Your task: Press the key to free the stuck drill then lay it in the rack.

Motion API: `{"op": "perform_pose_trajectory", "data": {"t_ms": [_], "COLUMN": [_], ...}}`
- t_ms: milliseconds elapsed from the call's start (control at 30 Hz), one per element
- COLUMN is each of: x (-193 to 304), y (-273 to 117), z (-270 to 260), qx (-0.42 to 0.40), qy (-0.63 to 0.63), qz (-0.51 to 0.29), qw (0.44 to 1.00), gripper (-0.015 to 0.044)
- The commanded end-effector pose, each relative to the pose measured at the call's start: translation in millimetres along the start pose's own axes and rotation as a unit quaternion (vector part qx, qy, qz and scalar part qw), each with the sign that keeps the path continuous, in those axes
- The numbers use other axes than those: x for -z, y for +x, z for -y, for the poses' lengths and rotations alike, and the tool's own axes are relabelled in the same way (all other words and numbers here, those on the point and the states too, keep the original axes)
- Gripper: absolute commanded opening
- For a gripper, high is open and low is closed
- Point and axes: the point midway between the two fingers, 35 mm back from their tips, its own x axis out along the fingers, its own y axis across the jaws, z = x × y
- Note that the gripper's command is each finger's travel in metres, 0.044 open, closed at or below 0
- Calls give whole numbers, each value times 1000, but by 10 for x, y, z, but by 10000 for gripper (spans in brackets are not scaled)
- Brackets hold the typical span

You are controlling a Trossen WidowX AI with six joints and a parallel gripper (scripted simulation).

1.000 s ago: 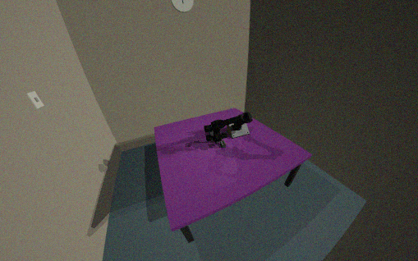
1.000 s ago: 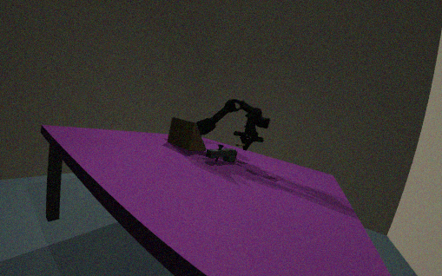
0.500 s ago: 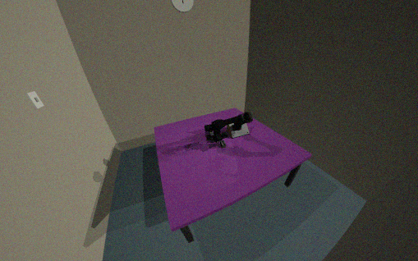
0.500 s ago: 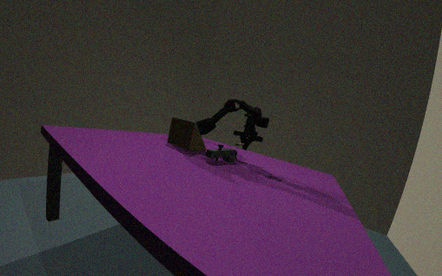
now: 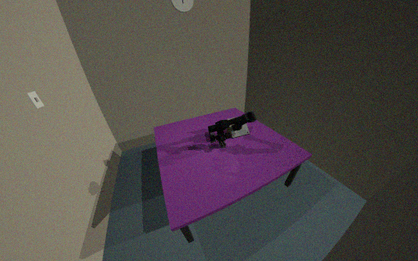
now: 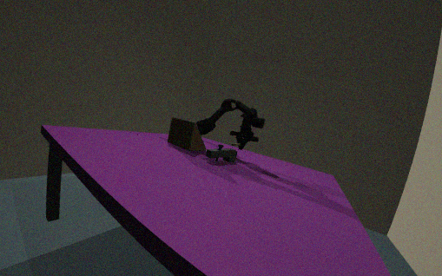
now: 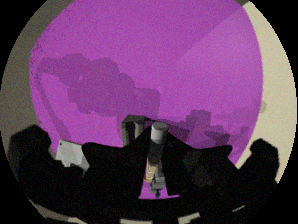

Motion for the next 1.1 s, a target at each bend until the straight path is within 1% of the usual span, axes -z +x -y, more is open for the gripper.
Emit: {"op": "perform_pose_trajectory", "data": {"t_ms": [0, 533, 900, 1067], "x": [-22, -97, -109, -108], "y": [-1, 20, 250, 271], "z": [-69, -344, -350, -350], "qx": [3, 3, 3, 3], "qy": [-1, 0, -1, -1], "qz": [1, 1, 2, 2], "qw": [1000, 1000, 1000, 1000], "gripper": [0, 0, 0, 0]}}
